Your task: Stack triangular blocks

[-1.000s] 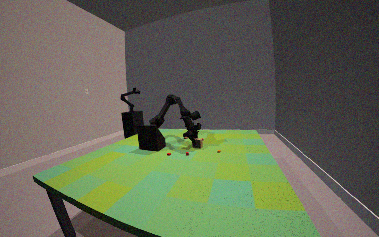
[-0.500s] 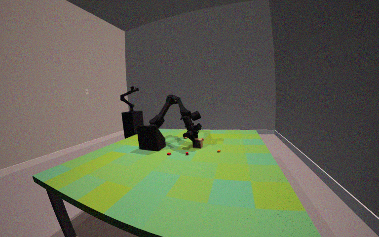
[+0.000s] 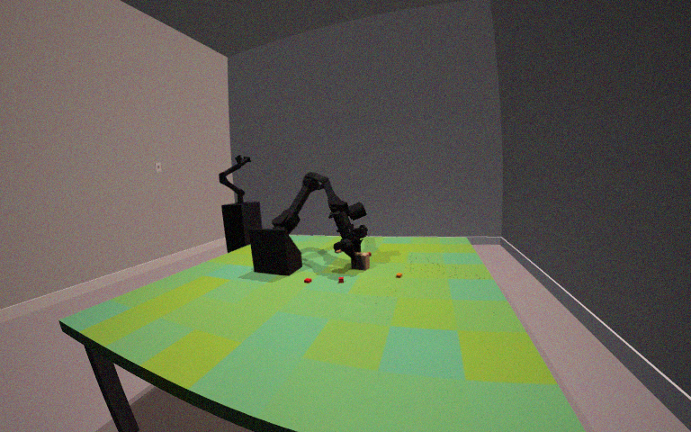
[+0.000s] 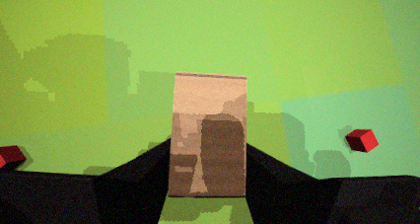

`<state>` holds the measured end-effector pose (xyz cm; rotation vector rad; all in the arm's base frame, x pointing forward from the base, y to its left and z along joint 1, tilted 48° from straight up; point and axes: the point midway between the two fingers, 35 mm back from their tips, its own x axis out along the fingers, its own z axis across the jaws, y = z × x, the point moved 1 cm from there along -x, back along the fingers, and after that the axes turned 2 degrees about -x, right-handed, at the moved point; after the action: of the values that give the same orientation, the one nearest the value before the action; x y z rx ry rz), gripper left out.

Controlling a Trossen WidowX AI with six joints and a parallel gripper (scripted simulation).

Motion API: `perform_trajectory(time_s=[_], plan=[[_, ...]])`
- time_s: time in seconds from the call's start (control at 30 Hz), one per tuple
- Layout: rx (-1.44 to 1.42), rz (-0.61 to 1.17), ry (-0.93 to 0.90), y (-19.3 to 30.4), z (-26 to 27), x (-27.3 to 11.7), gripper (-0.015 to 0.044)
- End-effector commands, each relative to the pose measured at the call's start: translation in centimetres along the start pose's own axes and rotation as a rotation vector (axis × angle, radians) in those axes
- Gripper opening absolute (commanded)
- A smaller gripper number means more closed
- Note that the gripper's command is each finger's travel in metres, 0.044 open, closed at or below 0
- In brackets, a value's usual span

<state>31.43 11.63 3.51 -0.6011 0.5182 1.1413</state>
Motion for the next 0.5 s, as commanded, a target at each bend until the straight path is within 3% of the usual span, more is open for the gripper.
perform_trajectory(time_s=[0.0,0.3,0.47], plan=[[0.0,0.0,0.0,0.0,0.0,0.0,0.021],[0.0,0.0,0.0,0.0,0.0,0.0,0.044],[0.0,0.0,0.0,0.0,0.0,0.0,0.044]])
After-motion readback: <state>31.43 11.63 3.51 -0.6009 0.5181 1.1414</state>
